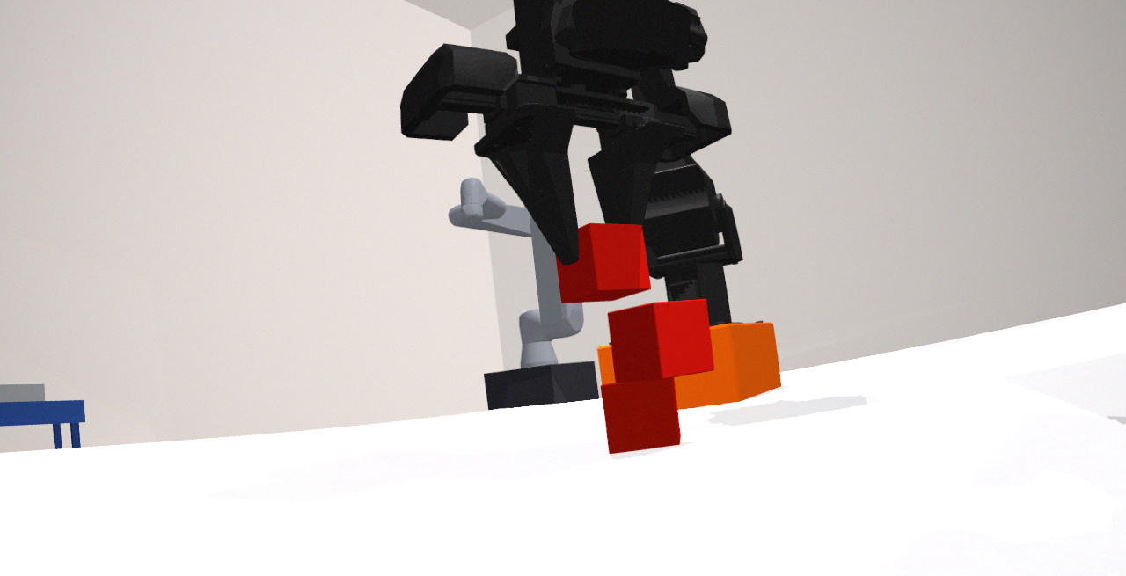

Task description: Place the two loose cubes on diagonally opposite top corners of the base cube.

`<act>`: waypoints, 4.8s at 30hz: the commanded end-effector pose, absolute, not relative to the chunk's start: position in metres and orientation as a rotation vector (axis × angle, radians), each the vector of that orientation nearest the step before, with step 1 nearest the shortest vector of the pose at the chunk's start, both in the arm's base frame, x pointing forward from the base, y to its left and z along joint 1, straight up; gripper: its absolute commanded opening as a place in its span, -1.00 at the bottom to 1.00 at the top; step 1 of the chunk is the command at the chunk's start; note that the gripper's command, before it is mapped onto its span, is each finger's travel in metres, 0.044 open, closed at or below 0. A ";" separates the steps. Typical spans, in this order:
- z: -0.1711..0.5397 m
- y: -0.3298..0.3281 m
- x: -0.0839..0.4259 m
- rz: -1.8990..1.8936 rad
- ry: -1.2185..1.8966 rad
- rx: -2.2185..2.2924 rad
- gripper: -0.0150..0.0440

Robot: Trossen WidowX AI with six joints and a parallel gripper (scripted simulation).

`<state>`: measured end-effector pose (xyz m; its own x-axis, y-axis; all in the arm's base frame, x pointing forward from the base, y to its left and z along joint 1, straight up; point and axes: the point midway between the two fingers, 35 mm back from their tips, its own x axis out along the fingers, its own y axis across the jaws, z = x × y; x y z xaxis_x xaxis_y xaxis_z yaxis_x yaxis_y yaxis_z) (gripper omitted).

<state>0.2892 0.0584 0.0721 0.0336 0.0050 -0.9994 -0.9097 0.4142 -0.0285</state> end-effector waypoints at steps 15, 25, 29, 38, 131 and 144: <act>0.053 0.057 0.289 0.878 1.354 -0.909 -0.14; 0.031 0.057 0.291 0.871 1.355 -0.887 -0.14; 0.031 0.057 0.291 0.871 1.355 -0.887 -0.14; 0.029 0.057 0.291 0.869 1.356 -0.885 -0.14; 0.102 0.076 0.286 0.874 1.365 -0.888 0.86; 0.105 0.193 0.250 0.884 1.361 -0.879 0.86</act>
